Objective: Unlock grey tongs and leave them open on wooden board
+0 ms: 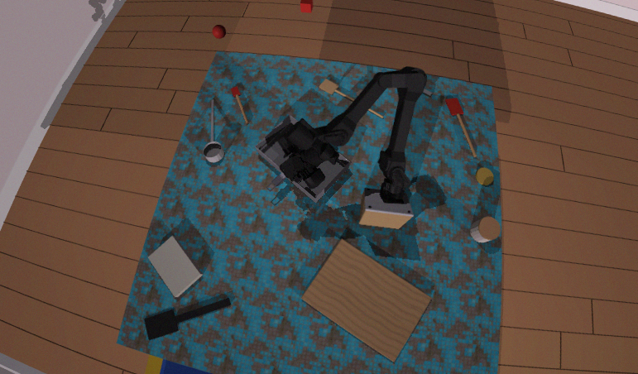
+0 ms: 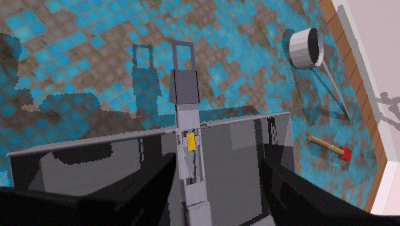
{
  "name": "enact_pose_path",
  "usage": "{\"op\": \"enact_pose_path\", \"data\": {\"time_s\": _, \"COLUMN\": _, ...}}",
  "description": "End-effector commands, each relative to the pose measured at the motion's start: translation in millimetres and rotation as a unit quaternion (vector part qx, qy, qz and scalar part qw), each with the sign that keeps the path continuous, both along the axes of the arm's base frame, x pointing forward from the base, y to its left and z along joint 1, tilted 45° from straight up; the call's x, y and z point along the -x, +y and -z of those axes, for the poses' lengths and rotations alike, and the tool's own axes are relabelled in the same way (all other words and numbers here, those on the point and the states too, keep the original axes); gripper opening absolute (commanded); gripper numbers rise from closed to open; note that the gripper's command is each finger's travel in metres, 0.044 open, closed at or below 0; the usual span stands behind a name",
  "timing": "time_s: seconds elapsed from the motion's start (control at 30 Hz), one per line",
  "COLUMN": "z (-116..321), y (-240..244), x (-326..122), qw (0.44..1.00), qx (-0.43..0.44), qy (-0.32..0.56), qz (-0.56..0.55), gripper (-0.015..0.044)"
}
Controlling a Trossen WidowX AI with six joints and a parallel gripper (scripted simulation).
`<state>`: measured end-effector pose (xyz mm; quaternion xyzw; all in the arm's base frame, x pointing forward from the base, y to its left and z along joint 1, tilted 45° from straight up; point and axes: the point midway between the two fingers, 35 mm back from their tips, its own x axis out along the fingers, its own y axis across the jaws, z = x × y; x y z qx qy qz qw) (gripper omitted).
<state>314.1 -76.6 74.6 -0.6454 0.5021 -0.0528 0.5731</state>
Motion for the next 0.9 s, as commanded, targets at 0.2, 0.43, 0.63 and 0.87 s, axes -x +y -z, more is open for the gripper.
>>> {"op": "enact_pose_path", "data": {"time_s": 0.2, "z": 13.8, "y": -23.9, "x": 9.7, "qw": 0.982, "qx": 0.101, "qy": 0.157, "qz": -0.014, "gripper": 0.026}}
{"op": "enact_pose_path", "data": {"time_s": 0.43, "z": 11.4, "y": -24.9, "x": 20.7, "qw": 0.982, "qx": 0.101, "qy": 0.157, "qz": -0.014, "gripper": 0.026}}
{"op": "enact_pose_path", "data": {"time_s": 0.63, "z": 12.3, "y": -26.0, "x": 19.9, "qw": 0.982, "qx": 0.101, "qy": 0.157, "qz": -0.014, "gripper": 0.026}}
{"op": "enact_pose_path", "data": {"time_s": 0.87, "z": 17.8, "y": -33.3, "x": 15.0, "qw": 0.982, "qx": 0.099, "qy": 0.158, "qz": -0.014, "gripper": 0.026}}
